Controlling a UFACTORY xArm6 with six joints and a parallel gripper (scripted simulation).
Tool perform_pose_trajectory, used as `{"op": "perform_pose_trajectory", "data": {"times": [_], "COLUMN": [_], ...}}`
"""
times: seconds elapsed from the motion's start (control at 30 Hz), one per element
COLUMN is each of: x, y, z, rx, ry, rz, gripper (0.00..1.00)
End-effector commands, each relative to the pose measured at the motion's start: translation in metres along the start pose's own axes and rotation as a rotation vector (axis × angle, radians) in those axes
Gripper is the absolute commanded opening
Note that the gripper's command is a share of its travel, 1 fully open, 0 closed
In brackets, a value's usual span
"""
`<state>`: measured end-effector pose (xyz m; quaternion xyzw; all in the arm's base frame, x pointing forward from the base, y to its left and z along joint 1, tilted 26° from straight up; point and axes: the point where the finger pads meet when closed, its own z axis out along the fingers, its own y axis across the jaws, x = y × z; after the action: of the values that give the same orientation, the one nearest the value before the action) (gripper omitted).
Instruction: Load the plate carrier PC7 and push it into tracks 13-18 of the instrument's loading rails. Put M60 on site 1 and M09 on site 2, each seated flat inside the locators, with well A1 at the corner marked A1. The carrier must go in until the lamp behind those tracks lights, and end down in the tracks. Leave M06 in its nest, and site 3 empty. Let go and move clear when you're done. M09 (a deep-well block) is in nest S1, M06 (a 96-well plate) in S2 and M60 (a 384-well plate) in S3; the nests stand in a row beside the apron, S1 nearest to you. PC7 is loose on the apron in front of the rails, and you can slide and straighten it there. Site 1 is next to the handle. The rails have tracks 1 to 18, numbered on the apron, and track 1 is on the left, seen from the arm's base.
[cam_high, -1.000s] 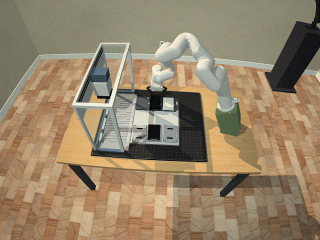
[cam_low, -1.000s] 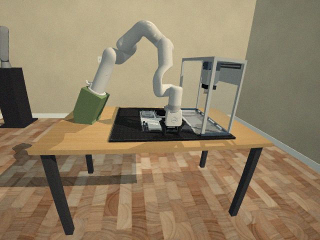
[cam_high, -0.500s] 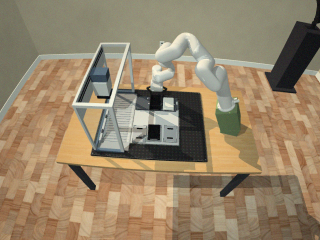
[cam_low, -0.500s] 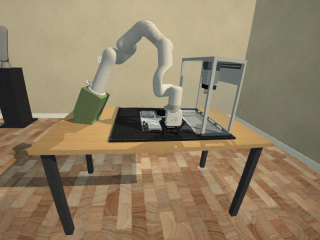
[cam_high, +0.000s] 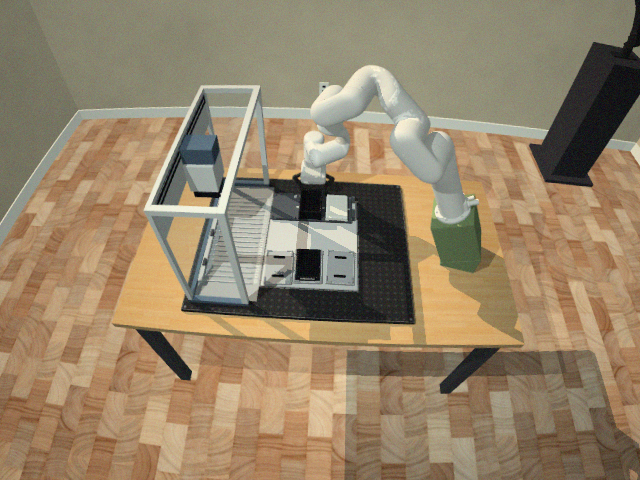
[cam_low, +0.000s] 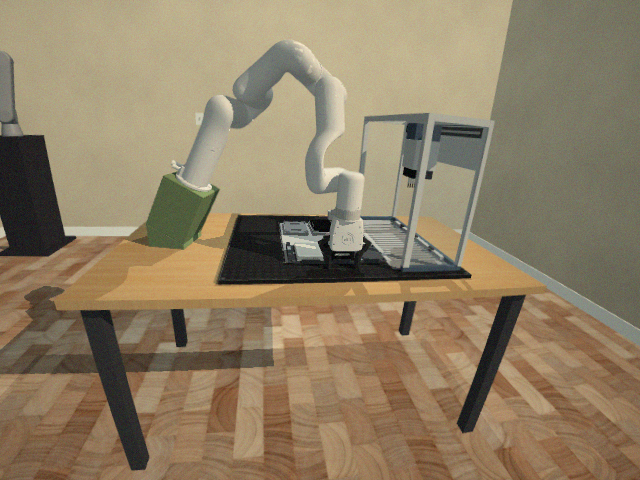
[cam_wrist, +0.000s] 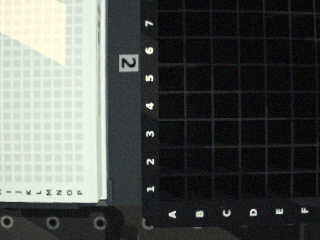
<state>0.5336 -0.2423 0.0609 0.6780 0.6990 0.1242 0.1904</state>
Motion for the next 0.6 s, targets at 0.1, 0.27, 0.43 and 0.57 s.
{"op": "perform_pose_trajectory", "data": {"times": [0.1, 0.27, 0.43, 0.57], "x": [0.0014, 0.0039, 0.0064, 0.0085], "y": [0.0015, 0.0015, 0.0015, 0.0015], "z": [-0.0011, -0.0011, -0.0011, -0.0011], "rx": [-0.003, -0.003, -0.003, -0.003], "ry": [-0.002, -0.002, -0.002, -0.002], "rz": [0.0, 0.0, 0.0, 0.0], "gripper": [1.0, 1.0, 1.0, 1.0]}}
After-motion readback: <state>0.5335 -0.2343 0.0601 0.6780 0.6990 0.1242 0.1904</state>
